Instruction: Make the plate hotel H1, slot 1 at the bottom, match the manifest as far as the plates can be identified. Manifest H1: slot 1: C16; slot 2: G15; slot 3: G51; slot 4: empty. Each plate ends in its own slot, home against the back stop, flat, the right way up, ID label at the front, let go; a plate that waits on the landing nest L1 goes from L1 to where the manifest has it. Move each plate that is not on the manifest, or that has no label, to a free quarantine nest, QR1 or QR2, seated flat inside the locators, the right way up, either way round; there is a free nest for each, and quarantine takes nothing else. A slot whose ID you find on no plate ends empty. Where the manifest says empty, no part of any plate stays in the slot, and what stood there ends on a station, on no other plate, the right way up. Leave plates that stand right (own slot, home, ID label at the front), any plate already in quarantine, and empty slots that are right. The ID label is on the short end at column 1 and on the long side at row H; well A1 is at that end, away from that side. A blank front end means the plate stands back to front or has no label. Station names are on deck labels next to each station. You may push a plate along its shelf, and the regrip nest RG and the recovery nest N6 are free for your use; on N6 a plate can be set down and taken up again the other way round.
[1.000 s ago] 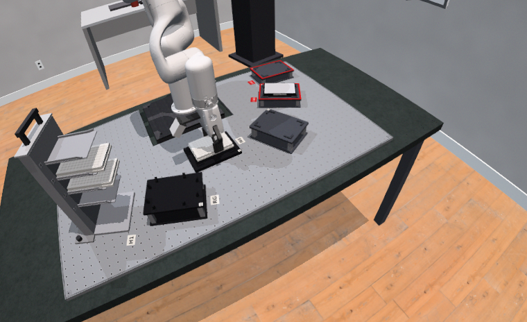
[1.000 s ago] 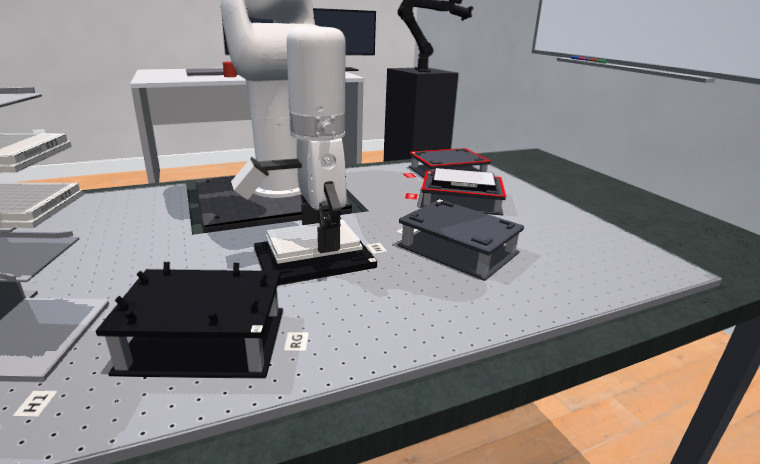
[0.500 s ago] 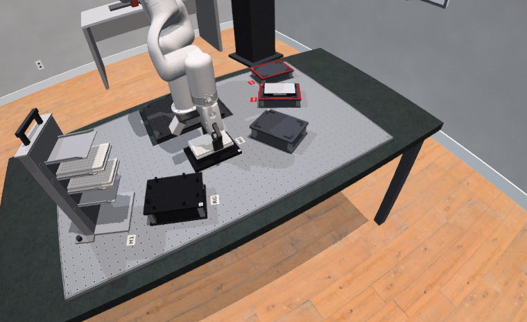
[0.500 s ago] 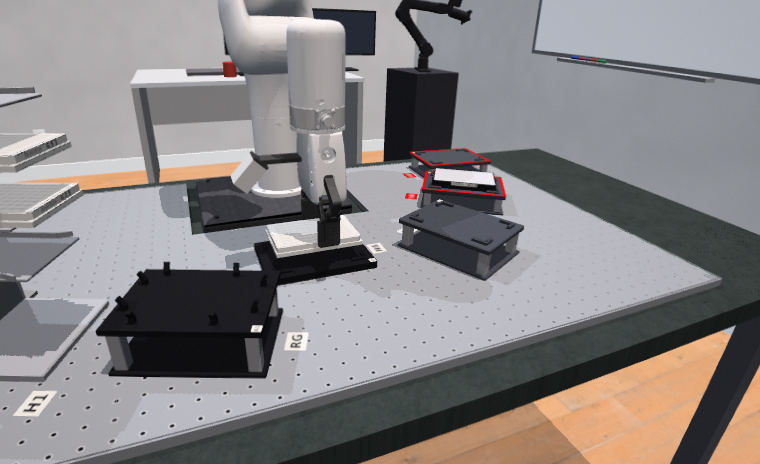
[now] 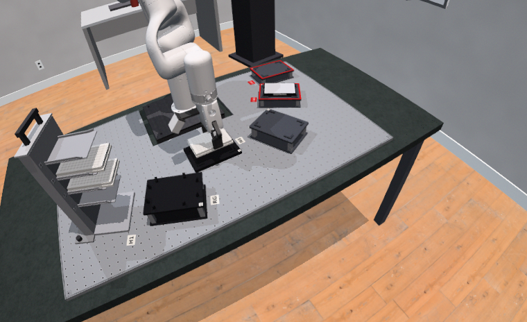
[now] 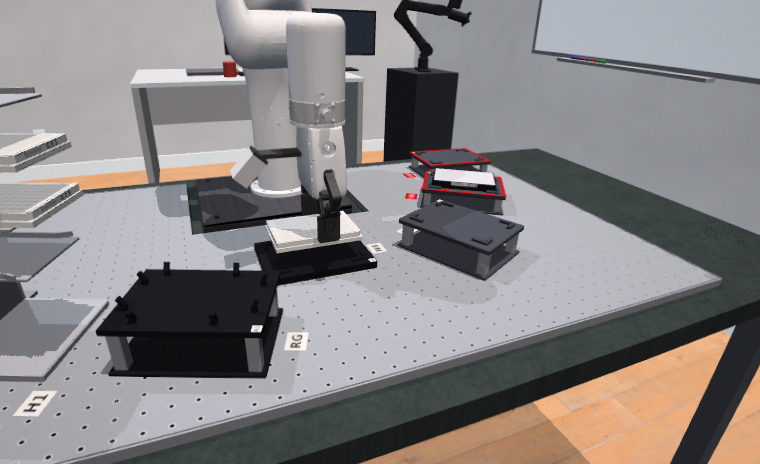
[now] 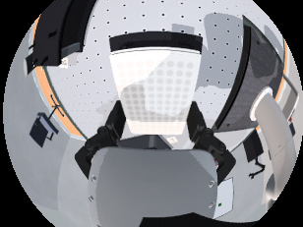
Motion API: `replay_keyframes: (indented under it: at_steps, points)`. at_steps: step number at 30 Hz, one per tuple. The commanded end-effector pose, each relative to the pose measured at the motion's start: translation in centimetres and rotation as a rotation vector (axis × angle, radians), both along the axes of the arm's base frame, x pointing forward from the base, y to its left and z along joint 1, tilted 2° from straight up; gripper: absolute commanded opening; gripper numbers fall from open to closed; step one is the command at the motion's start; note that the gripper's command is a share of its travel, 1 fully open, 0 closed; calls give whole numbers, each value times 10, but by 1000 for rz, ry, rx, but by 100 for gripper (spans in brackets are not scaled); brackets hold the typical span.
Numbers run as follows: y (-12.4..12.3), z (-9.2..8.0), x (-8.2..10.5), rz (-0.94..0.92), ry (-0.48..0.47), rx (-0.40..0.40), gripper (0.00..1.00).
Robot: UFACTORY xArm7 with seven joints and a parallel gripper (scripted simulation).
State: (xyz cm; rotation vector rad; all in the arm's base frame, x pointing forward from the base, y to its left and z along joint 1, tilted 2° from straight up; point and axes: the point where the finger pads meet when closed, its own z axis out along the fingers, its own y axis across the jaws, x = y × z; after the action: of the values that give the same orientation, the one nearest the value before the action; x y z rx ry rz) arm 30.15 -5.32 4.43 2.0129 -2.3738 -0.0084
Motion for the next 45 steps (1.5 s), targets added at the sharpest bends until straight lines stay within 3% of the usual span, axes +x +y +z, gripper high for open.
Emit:
replay_keyframes:
  at_steps: [1, 45]
  points:
    - [0, 1, 1, 0, -3, 0, 0]
    - [0, 26, 2, 0, -3, 0, 0]
